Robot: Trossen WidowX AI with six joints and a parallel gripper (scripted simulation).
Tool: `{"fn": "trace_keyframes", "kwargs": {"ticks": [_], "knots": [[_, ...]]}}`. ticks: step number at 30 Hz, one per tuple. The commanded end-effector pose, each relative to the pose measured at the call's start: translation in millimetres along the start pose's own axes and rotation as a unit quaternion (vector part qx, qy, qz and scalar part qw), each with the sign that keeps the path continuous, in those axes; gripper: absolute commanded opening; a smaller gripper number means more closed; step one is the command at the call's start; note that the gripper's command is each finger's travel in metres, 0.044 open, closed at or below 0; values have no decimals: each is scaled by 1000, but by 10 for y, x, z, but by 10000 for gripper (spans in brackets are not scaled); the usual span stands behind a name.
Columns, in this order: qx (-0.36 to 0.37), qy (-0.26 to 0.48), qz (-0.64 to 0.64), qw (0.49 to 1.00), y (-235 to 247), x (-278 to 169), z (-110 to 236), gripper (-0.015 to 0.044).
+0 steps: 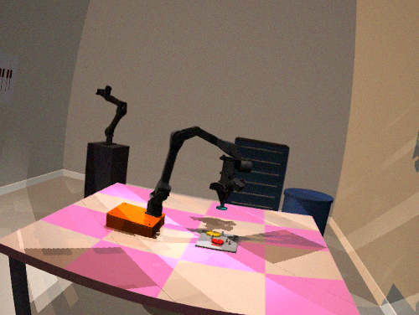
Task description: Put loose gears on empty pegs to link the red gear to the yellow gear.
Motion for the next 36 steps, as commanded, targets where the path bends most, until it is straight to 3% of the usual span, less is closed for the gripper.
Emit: {"fn": "trace_keyframes", "kwargs": {"ticks": [1,11,36], "knots": [[2,-6,-2,1000,-11,-8,134,0],[2,-6,-2,1000,-50,-51,335,0],[-1,-6,-2,1000,-509,210,37,0]]}}
Point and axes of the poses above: the point midway between the two fingers, 35 mm back from their tips, its own z axis back along the fingers, its own y axis across the jaws, x = y × z, the point moved 8 cm from there along z, back along the fingers, and after that the axes turned 6 degrees about z, right-handed, at the moved point
